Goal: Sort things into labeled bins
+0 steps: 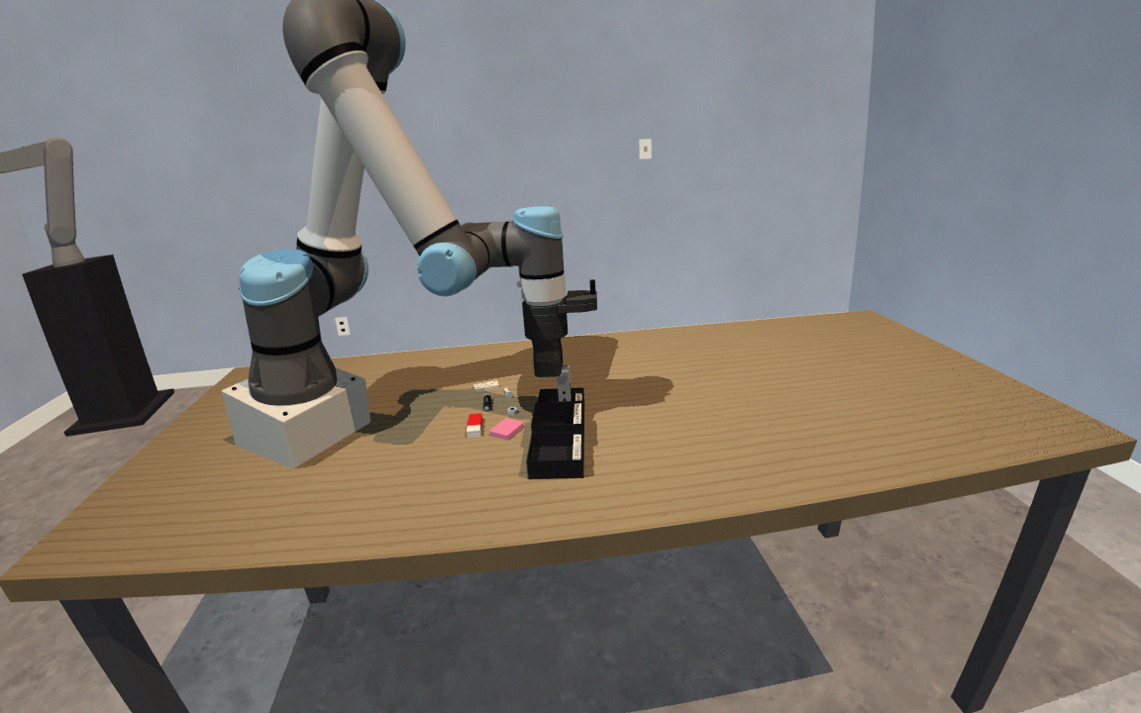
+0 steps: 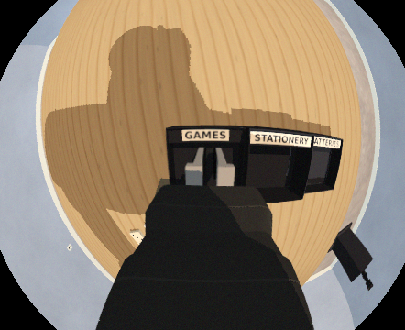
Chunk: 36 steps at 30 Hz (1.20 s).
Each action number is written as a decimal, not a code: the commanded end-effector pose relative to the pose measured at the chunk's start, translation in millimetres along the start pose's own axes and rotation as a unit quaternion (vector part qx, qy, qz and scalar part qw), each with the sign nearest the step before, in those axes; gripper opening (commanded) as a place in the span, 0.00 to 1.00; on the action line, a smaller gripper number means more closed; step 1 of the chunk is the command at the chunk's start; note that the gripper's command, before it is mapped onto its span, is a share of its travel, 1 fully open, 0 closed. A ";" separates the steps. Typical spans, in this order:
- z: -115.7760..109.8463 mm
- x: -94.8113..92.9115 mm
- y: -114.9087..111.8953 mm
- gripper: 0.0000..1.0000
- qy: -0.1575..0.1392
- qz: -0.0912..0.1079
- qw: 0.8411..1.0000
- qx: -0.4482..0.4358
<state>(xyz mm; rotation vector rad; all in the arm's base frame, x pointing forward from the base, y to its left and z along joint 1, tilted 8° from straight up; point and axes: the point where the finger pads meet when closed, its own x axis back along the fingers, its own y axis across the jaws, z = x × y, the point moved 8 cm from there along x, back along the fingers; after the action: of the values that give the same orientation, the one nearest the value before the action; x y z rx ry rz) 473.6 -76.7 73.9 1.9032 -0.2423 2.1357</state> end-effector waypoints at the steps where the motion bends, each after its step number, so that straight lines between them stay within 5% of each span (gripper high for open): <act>1: 1.5 8.7 -0.3 0.31 0.001 0.000 1.000 0.000; 15: 1.5 25.5 -0.4 0.31 0.001 0.000 1.000 0.000; 22: 1.4 51.0 -0.7 0.31 0.001 0.000 1.000 0.001; 32: 0.9 50.5 0.0 0.31 0.001 0.000 1.000 0.000; 36: 1.3 84.4 -0.9 0.31 0.001 0.000 1.000 0.001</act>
<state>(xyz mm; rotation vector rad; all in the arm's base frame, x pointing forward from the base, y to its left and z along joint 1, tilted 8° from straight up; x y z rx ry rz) 467.7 -71.6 123.5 1.9105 -0.2440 2.1314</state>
